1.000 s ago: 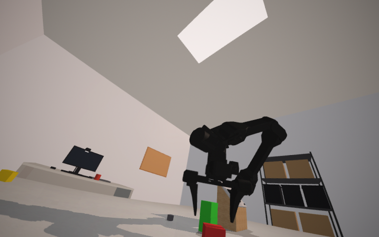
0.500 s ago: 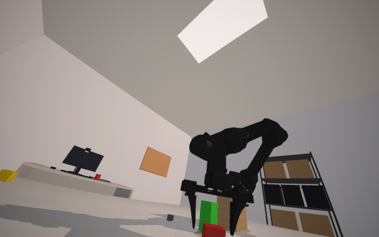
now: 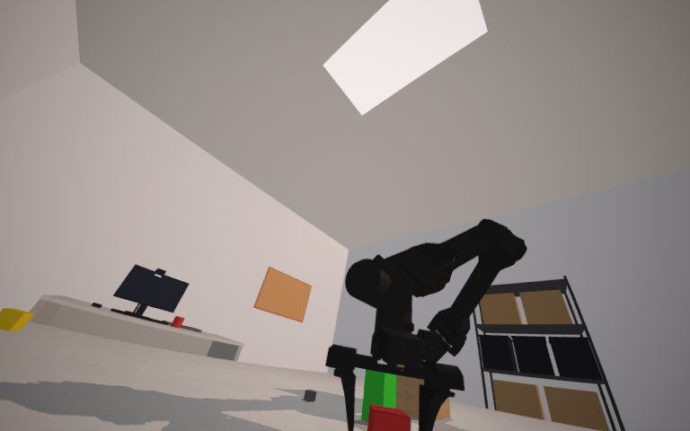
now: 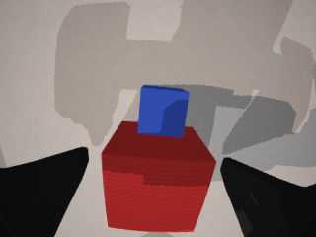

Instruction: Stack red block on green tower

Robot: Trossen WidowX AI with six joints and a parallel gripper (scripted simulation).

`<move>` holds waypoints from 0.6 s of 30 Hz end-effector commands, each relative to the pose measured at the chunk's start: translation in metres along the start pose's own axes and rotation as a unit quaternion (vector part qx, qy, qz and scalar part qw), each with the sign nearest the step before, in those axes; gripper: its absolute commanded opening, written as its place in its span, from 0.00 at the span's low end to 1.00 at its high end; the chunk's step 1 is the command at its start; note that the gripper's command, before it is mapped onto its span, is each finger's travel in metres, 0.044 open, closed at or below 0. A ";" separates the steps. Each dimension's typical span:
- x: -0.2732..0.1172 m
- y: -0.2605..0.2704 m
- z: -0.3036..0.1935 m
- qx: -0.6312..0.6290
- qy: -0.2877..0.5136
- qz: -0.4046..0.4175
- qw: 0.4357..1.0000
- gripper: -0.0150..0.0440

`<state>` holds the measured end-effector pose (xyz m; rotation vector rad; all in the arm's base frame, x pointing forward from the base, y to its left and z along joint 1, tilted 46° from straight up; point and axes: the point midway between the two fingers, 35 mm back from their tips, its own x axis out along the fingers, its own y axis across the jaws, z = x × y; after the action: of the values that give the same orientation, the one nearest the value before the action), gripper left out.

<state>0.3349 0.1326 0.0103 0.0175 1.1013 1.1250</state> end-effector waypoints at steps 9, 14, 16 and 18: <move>0.003 0.001 -0.002 0.004 0.000 0.003 1.000 1.00; 0.003 0.001 -0.002 0.004 0.000 0.003 1.000 0.96; 0.003 0.001 -0.002 0.004 0.000 0.003 1.000 0.87; 0.003 0.001 -0.002 0.004 0.000 0.003 1.000 0.78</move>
<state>0.3331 0.1337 0.0076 0.0211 1.1060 1.1246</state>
